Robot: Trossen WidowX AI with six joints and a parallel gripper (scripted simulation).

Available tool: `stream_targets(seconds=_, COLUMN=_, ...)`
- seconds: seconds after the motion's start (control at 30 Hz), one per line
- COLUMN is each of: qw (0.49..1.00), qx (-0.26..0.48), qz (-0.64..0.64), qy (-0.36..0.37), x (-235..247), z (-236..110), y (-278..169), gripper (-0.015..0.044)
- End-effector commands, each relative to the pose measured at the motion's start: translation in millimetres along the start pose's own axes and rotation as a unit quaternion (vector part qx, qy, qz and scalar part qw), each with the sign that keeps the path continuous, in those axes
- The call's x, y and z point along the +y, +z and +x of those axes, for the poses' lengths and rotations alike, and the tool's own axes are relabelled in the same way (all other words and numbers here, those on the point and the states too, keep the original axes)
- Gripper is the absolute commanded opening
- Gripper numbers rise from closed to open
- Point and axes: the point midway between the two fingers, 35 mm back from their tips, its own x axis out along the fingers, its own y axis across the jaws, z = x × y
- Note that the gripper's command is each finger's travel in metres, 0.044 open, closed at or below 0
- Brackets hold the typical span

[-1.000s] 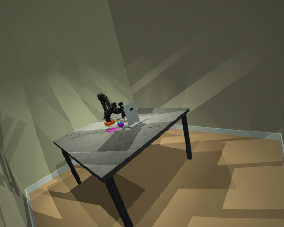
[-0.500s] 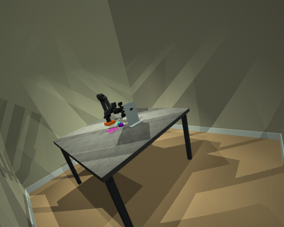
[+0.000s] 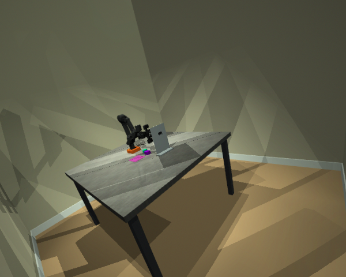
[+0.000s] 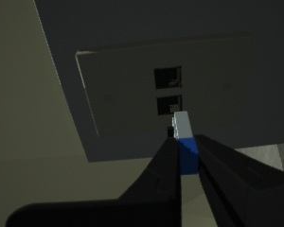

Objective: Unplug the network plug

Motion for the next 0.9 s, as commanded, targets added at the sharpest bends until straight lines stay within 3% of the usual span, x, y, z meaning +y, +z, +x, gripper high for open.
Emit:
stream_targets(seconds=0.0, qw=1.0, qx=-0.001, qz=0.001, qy=-0.003, x=-1.6, z=-3.0, y=-0.5, gripper=0.0)
stream_targets(seconds=0.87, qw=1.0, qx=0.0, qz=0.0, qy=-0.001, x=6.0, z=-9.1, y=-3.5, gripper=0.0)
